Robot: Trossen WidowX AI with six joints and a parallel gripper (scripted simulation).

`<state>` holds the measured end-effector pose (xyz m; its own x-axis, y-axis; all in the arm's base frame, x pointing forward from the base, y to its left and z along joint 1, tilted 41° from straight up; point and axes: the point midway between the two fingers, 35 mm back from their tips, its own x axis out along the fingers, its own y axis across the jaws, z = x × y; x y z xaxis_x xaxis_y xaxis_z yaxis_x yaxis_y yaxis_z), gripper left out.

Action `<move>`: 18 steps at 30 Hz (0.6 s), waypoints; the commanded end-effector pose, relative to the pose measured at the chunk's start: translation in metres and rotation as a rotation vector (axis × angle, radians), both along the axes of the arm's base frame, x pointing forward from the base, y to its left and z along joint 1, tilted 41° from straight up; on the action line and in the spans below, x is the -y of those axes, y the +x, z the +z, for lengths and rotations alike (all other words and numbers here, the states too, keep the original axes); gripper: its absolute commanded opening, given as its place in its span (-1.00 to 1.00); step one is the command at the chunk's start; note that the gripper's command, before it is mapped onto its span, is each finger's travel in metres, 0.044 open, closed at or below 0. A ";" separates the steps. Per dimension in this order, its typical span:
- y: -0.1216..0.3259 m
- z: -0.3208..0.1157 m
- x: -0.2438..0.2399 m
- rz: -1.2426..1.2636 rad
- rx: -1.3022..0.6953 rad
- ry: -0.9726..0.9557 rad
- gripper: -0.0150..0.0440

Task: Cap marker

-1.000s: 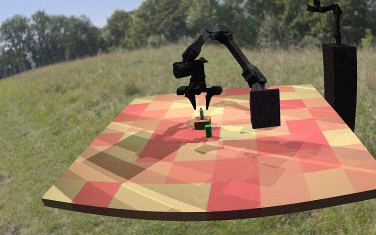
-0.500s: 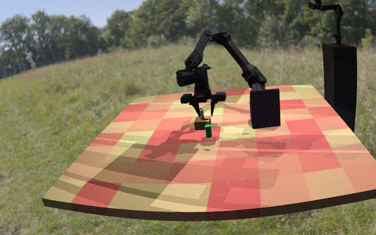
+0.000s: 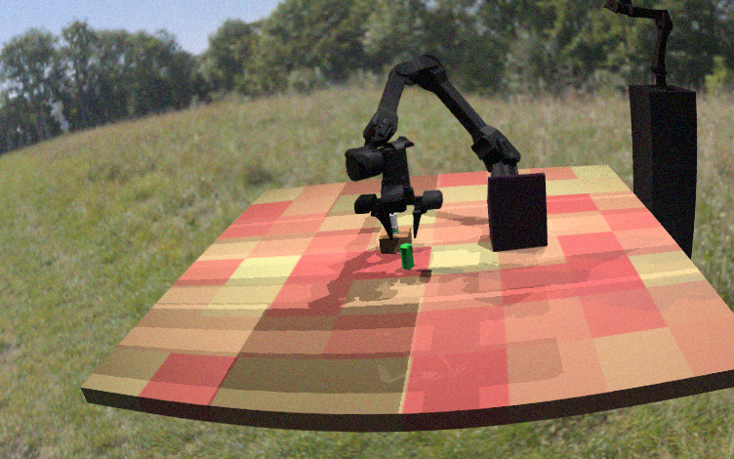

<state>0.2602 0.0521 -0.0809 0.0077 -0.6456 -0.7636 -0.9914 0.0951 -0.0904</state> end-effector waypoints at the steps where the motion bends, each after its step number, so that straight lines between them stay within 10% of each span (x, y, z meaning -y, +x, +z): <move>1: -0.002 -0.006 0.006 0.004 -0.010 -0.012 0.33; 18: -0.002 -0.027 0.024 0.004 -0.010 -0.012 0.33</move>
